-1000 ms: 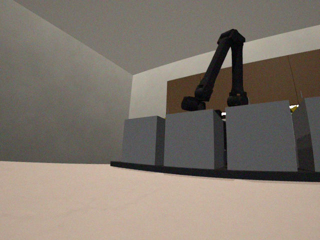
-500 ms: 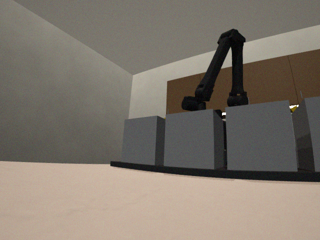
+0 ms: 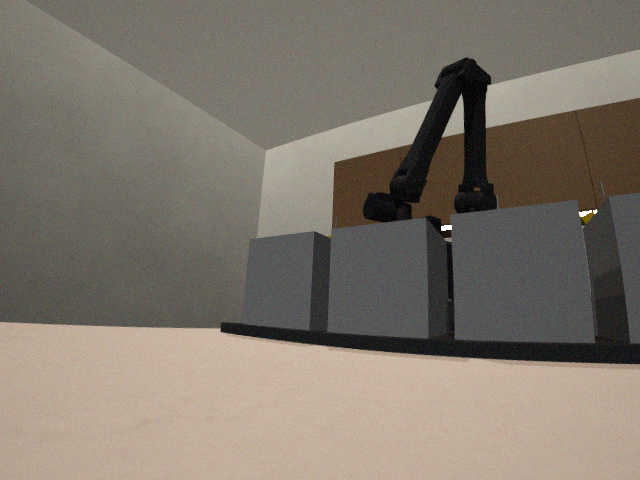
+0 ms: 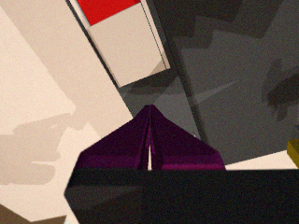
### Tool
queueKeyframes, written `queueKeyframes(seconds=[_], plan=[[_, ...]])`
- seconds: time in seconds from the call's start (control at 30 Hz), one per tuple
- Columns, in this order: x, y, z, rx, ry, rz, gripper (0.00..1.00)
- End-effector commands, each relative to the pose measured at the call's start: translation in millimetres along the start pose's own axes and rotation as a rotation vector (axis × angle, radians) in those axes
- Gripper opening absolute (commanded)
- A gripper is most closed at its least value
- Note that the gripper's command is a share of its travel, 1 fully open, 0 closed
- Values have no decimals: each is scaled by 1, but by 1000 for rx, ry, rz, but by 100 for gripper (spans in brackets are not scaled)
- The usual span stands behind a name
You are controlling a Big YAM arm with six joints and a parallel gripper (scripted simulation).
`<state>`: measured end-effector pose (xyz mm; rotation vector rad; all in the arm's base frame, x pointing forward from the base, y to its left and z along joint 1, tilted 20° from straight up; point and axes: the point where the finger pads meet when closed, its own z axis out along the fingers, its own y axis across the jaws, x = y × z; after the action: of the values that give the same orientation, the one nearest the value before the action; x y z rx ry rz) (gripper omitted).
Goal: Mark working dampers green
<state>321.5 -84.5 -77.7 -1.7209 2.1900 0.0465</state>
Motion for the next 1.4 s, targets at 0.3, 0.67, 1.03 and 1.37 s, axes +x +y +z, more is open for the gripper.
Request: queueKeyframes(seconds=[0.3, 0.67, 1.03, 1.37], plan=[[4, -7, -5, 16, 3, 408, 0], [4, -8, -5, 18, 1, 689, 0], [4, -9, -5, 19, -2, 969, 0], [4, -9, -5, 18, -4, 1238, 0]])
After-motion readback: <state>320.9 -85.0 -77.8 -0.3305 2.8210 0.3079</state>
